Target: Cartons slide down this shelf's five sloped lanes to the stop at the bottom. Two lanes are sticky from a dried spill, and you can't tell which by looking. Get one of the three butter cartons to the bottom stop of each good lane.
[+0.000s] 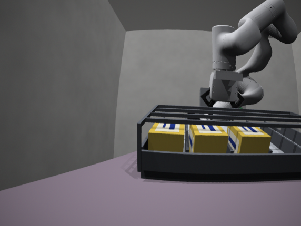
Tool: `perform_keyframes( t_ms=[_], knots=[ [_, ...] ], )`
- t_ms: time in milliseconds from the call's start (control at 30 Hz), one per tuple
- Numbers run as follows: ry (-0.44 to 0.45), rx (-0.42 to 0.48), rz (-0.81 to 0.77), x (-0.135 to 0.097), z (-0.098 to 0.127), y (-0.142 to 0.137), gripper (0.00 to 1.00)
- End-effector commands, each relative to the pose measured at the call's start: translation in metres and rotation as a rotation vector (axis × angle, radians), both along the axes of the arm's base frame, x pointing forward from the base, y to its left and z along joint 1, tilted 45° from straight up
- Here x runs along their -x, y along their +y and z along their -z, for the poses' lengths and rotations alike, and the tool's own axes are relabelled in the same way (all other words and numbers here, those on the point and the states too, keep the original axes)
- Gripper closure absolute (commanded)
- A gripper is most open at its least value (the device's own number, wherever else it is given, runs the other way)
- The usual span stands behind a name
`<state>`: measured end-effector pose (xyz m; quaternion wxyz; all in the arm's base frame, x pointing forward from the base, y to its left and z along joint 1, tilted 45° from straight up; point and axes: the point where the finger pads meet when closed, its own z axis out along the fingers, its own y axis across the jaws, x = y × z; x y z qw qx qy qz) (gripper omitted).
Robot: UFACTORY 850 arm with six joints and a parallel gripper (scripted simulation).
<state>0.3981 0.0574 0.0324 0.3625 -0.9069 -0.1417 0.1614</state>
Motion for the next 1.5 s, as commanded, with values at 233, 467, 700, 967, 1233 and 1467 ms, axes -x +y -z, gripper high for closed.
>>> perform_keyframes(
  t_ms=[233,467,700,967,1233,1467],
  knots=[
    [-0.001,0.000,0.001,-0.0007,-0.0003,-0.0004,0.16],
    [-0.001,0.000,0.001,-0.0007,-0.0003,-0.0004,0.16],
    [-0.001,0.000,0.001,-0.0007,-0.0003,-0.0004,0.14],
    [-0.001,0.000,0.001,-0.0007,-0.0003,-0.0004,0.14],
    [-0.001,0.000,0.001,-0.0007,-0.0003,-0.0004,0.14],
    [-0.001,0.000,0.001,-0.0007,-0.0003,-0.0004,0.13]
  ],
)
